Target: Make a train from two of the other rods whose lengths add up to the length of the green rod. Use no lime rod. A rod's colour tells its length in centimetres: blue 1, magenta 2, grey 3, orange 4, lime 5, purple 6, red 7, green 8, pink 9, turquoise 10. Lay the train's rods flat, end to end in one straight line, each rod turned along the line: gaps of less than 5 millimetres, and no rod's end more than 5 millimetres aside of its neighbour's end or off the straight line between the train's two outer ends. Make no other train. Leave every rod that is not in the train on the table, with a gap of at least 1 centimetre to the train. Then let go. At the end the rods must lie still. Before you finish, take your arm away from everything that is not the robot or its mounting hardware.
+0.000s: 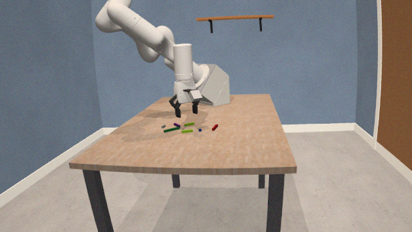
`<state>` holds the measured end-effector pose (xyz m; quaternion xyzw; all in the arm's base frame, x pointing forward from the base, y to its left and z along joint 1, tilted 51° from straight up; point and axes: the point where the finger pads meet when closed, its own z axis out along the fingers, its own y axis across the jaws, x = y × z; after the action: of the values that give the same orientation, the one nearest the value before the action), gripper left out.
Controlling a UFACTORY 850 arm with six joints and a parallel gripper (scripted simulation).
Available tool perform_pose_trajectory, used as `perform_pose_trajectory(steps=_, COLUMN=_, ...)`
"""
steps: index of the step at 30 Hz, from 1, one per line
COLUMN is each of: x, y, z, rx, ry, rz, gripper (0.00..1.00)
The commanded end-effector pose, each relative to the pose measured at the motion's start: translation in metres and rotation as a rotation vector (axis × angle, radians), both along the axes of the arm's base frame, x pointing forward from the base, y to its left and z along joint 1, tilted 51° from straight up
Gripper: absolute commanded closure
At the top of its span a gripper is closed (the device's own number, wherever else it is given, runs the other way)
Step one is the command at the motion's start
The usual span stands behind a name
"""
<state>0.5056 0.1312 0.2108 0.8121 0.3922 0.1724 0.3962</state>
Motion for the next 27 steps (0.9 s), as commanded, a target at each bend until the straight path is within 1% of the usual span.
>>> perform_pose_trajectory(steps=1, x=0.0002, y=0.0005, z=0.0004, rx=0.001, ry=-0.001, rz=0.001, gripper=0.00)
perform_pose_trajectory(steps=17, x=0.0001, y=0.0005, z=0.0004, rx=-0.010, ry=0.008, rz=0.011, gripper=0.00)
perform_pose_trajectory(steps=21, x=0.0001, y=0.0005, z=0.0004, rx=-0.051, ry=0.044, rz=0.056, gripper=0.00)
perform_pose_trajectory(steps=24, x=0.0001, y=0.0005, z=0.0003, rx=-0.111, ry=0.095, rz=0.119, gripper=0.00)
perform_pose_trajectory(steps=26, x=0.0001, y=0.0005, z=0.0003, rx=-0.111, ry=0.095, rz=0.119, gripper=0.00)
perform_pose_trajectory(steps=27, x=0.0001, y=0.0005, z=0.0003, rx=-0.137, ry=0.117, rz=0.146, gripper=0.00)
